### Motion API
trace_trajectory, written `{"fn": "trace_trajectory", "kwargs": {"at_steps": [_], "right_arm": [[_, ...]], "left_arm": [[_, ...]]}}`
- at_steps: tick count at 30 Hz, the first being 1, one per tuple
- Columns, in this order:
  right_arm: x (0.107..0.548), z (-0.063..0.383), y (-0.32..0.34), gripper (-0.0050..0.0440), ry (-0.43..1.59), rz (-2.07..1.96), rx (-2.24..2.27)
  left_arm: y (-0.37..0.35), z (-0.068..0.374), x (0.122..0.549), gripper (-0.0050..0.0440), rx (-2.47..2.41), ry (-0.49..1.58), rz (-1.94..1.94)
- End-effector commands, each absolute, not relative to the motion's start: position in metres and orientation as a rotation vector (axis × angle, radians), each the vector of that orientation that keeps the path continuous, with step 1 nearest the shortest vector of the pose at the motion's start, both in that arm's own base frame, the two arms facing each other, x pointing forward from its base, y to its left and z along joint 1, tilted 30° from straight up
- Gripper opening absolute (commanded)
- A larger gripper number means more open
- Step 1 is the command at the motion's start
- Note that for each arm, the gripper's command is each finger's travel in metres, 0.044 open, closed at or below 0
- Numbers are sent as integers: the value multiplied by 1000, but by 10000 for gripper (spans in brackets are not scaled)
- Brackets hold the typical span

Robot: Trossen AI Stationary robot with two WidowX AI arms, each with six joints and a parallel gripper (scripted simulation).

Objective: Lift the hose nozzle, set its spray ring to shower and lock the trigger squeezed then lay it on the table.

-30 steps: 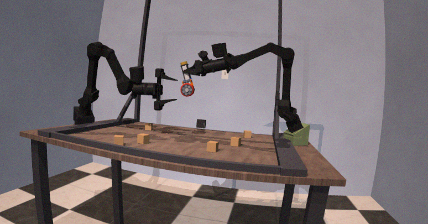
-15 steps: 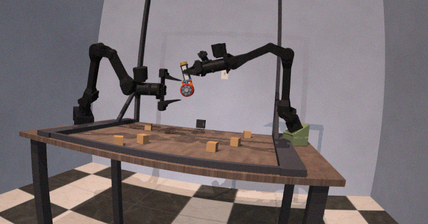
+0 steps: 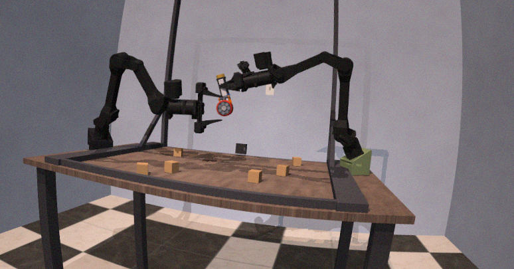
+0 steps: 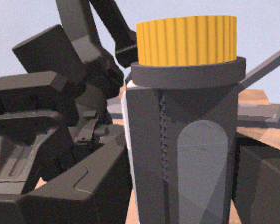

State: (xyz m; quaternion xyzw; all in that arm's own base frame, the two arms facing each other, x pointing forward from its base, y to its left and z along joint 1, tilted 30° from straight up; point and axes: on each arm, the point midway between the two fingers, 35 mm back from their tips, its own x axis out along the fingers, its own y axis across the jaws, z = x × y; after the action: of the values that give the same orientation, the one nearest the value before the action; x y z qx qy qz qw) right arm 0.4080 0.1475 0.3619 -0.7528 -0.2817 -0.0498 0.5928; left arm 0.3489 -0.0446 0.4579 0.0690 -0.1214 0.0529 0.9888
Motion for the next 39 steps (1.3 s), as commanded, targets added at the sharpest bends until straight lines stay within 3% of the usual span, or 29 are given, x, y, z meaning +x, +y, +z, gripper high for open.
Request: {"fn": "trace_trajectory", "kwargs": {"at_steps": [1, 13, 14, 30, 39], "right_arm": [[411, 374, 149, 408, -666, -142, -1748], [419, 379, 153, 408, -667, -143, -1748], [419, 379, 153, 0, -667, -143, -1747], [419, 379, 153, 0, -667, -143, -1747], [417, 384, 153, 0, -533, -40, -1789]], "left_arm": [[-43, 472, 341, 170, 134, -282, 107], [-43, 472, 341, 170, 134, -282, 107], [-43, 472, 341, 170, 134, -282, 107], [-43, 472, 341, 170, 133, -282, 107], [-43, 472, 341, 170, 133, -282, 107]]}}
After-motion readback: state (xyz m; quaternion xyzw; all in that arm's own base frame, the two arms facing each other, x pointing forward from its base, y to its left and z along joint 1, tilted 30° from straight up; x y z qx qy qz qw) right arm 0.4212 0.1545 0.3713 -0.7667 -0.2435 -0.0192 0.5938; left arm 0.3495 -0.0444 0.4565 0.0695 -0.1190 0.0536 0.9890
